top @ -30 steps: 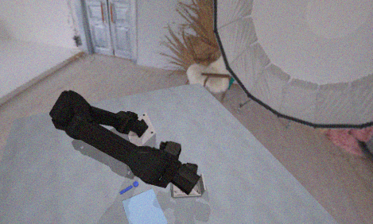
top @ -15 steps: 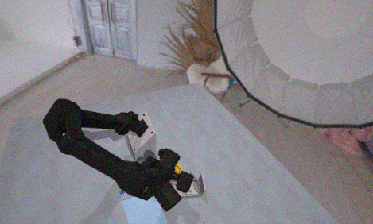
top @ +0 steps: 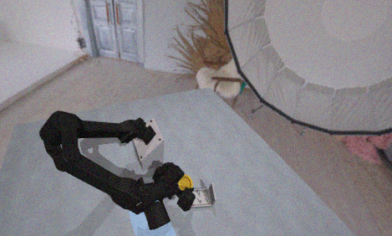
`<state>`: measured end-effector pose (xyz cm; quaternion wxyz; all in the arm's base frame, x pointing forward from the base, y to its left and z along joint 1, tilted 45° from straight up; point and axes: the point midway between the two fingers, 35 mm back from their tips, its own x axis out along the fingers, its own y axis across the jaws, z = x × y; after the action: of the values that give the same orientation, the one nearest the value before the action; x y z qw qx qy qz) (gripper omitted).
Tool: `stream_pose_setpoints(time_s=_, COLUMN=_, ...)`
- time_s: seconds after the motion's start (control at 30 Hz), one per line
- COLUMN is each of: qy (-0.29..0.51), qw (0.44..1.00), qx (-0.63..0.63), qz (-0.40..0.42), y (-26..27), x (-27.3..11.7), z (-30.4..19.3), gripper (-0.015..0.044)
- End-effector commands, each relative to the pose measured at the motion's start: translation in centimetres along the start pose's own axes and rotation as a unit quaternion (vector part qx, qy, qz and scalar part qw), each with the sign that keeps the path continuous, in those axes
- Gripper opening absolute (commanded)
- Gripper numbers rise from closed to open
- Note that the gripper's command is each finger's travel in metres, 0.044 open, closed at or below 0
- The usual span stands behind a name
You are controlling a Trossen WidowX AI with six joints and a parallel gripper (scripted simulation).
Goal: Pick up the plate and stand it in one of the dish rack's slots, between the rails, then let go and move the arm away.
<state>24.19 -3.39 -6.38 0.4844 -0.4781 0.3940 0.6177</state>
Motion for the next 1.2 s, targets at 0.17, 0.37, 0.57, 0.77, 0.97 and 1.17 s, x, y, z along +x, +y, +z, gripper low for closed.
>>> stream_pose_setpoints(time_s=0.17, qy=-0.049, qw=0.995, qx=0.037, qz=-0.083, y=0.1, x=0.0, z=-0.9, gripper=0.0)
stream_pose_setpoints(time_s=0.37, qy=-0.075, qw=0.985, qx=0.065, qz=-0.139, y=0.4, x=-0.3, z=-1.6, gripper=0.0)
stream_pose_setpoints(time_s=0.57, qy=-0.096, qw=0.972, qx=0.087, qz=-0.195, y=0.6, x=-0.7, z=-2.3, gripper=0.0)
stream_pose_setpoints(time_s=0.77, qy=-0.114, qw=0.955, qx=0.099, qz=-0.255, y=0.7, x=-1.3, z=-3.0, gripper=0.0)
stream_pose_setpoints(time_s=0.97, qy=-0.12, qw=0.947, qx=0.102, qz=-0.28, y=0.7, x=-1.6, z=-3.3, gripper=0.0)
stream_pose_setpoints(time_s=1.17, qy=-0.12, qw=0.947, qx=0.102, qz=-0.28, y=0.7, x=-1.6, z=-3.3, gripper=0.0)
